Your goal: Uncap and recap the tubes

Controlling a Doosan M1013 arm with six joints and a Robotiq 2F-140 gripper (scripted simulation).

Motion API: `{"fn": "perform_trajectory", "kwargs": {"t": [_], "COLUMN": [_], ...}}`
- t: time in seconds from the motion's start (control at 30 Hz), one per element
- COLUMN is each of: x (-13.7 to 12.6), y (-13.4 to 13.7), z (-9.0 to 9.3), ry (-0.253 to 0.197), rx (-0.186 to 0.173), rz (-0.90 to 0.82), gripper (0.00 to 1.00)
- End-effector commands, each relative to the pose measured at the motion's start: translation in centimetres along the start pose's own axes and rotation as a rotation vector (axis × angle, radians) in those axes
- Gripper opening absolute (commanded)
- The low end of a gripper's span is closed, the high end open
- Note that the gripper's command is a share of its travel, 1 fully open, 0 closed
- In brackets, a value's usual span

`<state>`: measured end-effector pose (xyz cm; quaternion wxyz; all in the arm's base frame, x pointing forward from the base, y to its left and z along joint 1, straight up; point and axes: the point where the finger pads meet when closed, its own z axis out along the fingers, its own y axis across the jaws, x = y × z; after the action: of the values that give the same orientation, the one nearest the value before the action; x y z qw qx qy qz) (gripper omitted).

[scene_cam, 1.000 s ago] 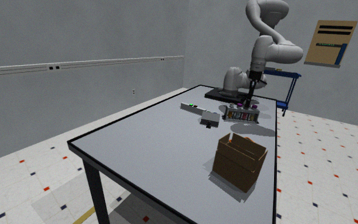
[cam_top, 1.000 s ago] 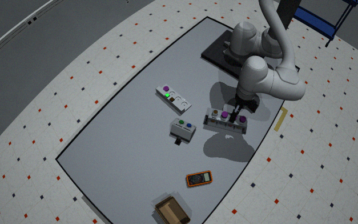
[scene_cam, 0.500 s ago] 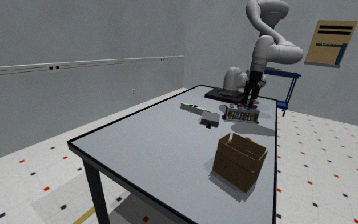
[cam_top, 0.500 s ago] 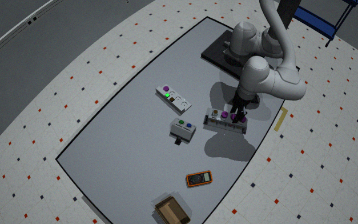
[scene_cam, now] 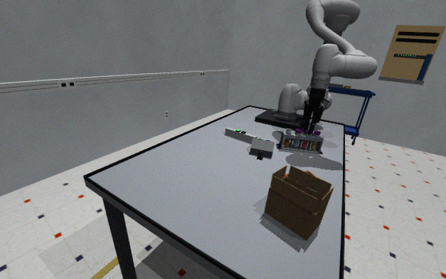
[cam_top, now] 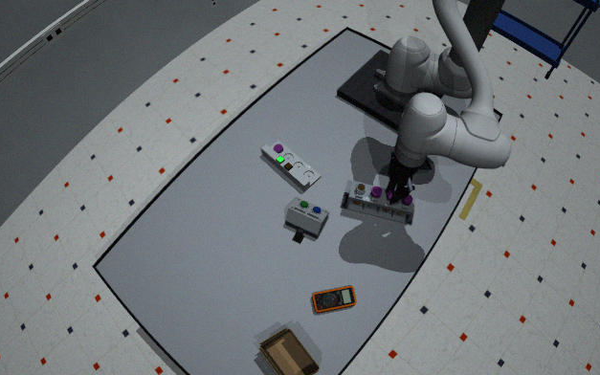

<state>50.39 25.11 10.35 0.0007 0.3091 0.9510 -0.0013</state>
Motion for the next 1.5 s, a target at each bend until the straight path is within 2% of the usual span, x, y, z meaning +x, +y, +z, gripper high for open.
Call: {"fn": "perform_trajectory", "kwargs": {"t": [0.0,0.13,0.3,0.37,0.87,1.13,1.17,1.47], "x": [-0.01,-0.01,-0.01,-0.01,-0.01,-0.01,-0.01,-0.01], "y": [0.04,0.04,0.04,0.04,0.04,0.04,0.04,0.04], "z": [-0.06,-0.06,-0.06,-0.06,-0.02,-0.02,0.05,0.05], "ry": [0.0,0.0,0.0,0.0,0.001,0.001,0.001,0.001], "rx": [-0.001,-0.001,-0.001,-0.001,-0.001,-0.001,-0.001,-0.001], "rz": [0.0,0.0,0.25,0.25,1.0,1.047,1.047,1.047], "gripper": [0.3,0.3,0.3,0.3,0.3,0.3,0.41,0.41]}}
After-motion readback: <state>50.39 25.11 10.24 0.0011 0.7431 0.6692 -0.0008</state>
